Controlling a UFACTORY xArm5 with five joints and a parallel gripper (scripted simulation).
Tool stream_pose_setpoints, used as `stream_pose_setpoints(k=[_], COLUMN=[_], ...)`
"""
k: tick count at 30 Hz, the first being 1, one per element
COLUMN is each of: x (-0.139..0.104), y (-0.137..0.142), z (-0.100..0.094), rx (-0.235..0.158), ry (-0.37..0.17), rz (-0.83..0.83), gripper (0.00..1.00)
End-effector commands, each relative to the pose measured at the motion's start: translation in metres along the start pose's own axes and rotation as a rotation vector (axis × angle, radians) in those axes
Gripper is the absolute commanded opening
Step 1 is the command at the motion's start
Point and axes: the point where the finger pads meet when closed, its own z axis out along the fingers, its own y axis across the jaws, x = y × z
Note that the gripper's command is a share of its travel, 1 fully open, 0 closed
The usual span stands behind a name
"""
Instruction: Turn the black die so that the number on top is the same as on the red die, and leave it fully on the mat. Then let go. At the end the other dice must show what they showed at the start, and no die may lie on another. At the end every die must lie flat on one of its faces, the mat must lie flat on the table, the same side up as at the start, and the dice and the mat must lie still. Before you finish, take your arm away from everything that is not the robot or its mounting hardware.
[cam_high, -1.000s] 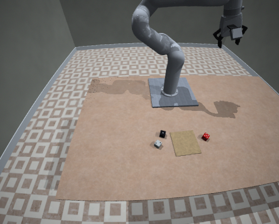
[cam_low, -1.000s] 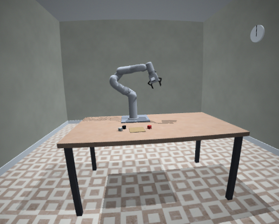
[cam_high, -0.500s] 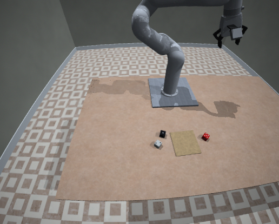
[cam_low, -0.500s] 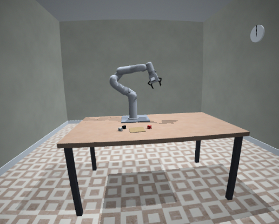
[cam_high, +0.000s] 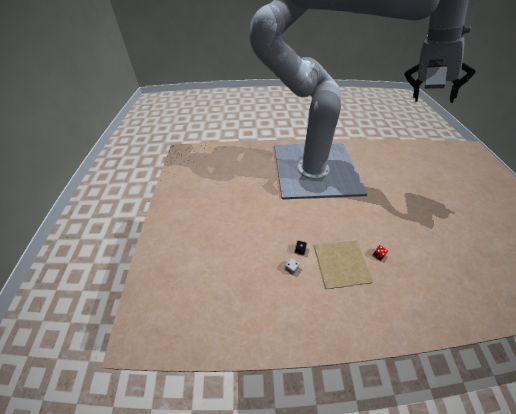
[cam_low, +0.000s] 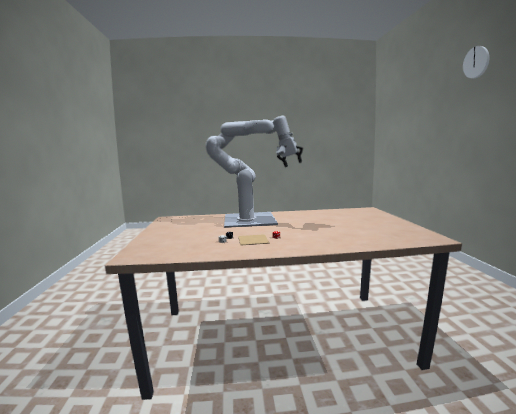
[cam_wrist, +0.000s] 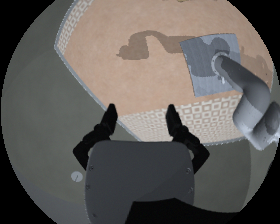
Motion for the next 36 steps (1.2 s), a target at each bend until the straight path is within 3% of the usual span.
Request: stream_pose_setpoints(k=[1,3,6,7,16,19,20,22,33,35,36], x=[0.015,0.044,0.054,0.072,0.150,0.159,0.184,0.189,0.297,0.297,0.310], y=[-0.011,-0.021,-0.024,-0.028,-0.032,-0.032,-0.028,-0.027,0.012,0.012,0.019], z=[0.005,0.015,0.018,0.024,0.044,0.046,0.052,0.053,0.072,0.072,0.074], rx=[-0.003,-0.012,-0.015,-0.019,-0.032,-0.033,-0.036,-0.036,-0.041,-0.041,-0.040], ry=[0.017,0.045,0.054,0.070,0.133,0.140,0.158,0.162,0.236,0.236,0.244], rz=[0.081,0.230,0.280,0.365,0.723,0.761,0.870,0.893,1.369,1.369,1.427], gripper=[1.00,1.00,1.00,1.00,1.00,1.00,1.00,1.00,1.00,1.00,1.00])
